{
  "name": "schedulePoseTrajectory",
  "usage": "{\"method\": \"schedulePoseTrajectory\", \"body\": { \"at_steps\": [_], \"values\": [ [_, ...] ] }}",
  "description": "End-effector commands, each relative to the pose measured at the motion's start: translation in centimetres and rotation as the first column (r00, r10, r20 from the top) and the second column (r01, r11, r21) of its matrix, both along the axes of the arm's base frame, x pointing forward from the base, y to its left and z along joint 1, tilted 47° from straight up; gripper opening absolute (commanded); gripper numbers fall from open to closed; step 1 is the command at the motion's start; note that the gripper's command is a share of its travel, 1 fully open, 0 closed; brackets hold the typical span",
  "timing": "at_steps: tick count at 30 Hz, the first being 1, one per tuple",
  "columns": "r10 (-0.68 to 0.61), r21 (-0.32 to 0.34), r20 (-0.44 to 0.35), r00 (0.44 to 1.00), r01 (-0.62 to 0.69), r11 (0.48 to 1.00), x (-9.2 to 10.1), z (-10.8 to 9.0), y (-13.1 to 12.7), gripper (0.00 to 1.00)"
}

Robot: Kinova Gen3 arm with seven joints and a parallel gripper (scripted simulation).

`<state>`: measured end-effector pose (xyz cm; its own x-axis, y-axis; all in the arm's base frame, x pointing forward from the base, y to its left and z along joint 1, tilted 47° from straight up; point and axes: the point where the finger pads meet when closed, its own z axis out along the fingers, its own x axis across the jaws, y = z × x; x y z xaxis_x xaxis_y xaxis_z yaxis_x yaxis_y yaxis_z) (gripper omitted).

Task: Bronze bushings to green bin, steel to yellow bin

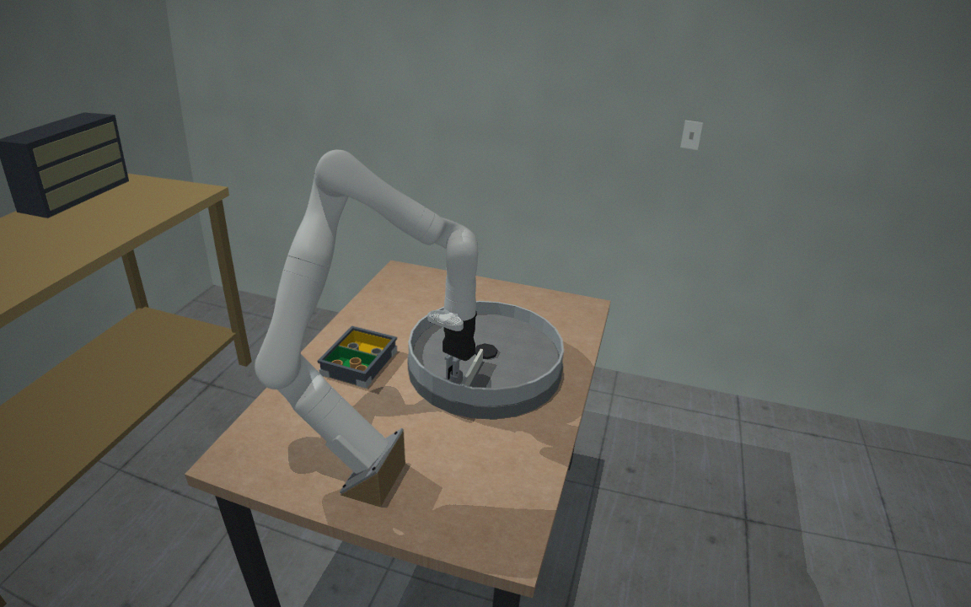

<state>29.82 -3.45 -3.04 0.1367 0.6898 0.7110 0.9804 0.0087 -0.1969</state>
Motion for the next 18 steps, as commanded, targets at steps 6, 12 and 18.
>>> {"method": "schedulePoseTrajectory", "body": {
  "at_steps": [6, 12, 18],
  "values": [
    [-0.002, -0.004, 0.003, 1.000, 0.002, 1.000, 0.3, 1.2, -1.5, 0.00],
    [-0.002, -0.005, 0.003, 1.000, 0.002, 1.000, 0.6, 2.4, -2.7, 0.00],
    [-0.002, -0.005, 0.004, 1.000, 0.002, 1.000, 0.7, 3.2, -3.6, 0.00]
  ]
}}
